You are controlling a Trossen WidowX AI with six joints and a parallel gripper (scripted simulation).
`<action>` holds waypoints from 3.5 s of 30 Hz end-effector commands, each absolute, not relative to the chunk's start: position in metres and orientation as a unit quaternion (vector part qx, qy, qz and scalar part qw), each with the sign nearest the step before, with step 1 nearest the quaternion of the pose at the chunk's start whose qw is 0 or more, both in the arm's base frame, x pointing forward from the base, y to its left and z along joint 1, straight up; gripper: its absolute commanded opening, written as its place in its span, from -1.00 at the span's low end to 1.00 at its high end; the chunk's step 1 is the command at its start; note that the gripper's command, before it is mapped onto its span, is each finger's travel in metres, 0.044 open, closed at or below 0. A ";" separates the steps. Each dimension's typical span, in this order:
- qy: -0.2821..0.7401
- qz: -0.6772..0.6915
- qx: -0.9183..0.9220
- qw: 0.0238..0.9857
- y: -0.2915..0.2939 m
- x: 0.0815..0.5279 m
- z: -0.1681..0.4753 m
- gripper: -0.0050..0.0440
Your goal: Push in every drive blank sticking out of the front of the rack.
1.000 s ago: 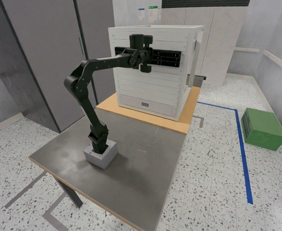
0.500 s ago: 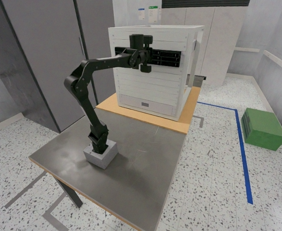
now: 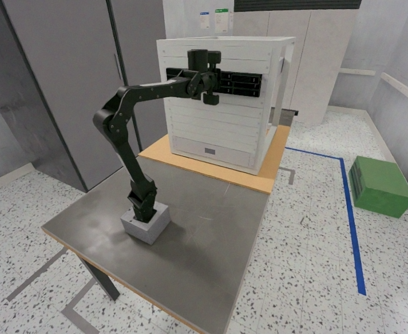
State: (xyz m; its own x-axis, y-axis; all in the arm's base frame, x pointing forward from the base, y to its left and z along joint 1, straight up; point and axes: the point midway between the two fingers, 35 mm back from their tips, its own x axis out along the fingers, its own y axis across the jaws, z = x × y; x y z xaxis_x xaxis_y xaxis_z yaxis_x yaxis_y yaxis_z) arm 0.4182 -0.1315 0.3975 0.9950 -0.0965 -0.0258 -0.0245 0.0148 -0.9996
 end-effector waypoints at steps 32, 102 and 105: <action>0.034 -0.033 -0.706 0.707 -0.131 0.423 0.409 -1.00; 0.034 -0.033 -0.706 0.707 -0.131 0.429 0.409 -1.00; 0.034 -0.033 -0.706 0.707 -0.131 0.429 0.409 -1.00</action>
